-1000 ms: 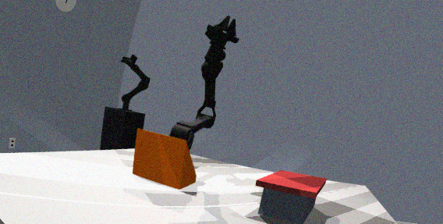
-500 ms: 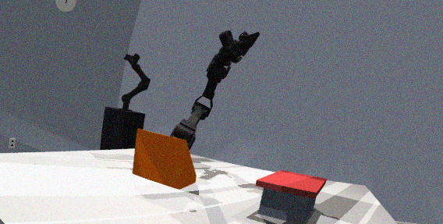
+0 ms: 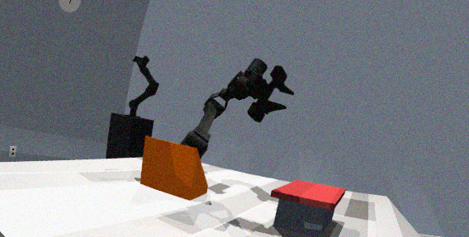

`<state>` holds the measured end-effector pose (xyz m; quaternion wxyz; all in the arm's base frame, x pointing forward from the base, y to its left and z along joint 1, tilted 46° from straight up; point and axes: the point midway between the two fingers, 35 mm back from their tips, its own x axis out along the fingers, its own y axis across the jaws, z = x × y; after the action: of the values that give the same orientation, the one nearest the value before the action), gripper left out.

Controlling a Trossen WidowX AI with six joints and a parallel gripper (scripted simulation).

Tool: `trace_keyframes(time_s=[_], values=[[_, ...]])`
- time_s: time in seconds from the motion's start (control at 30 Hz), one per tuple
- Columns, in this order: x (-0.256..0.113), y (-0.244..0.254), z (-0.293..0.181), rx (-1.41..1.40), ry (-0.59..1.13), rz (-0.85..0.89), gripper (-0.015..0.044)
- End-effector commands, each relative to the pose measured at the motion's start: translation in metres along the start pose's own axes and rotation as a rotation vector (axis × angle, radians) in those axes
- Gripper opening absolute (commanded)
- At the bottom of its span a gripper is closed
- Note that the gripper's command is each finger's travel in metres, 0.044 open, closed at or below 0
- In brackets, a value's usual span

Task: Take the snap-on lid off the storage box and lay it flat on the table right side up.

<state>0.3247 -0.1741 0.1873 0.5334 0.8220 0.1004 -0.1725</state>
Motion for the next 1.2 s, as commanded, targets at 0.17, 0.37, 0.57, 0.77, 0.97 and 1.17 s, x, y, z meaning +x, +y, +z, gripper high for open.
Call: trace_keyframes(time_s=[0.17,0.37,0.57,0.77,0.97,1.17], values=[[0.028,-0.118,-0.061,0.264,0.224,-0.392,0.0235],[0.027,-0.136,-0.071,0.305,0.25,-0.459,0.0235],[0.027,-0.131,-0.07,0.29,0.245,-0.44,0.0235],[0.035,-0.166,-0.083,0.304,0.25,-0.46,0.0235],[0.037,-0.184,-0.091,0.306,0.252,-0.458,0.0235],[0.042,-0.185,-0.092,0.306,0.251,-0.459,0.0235]])
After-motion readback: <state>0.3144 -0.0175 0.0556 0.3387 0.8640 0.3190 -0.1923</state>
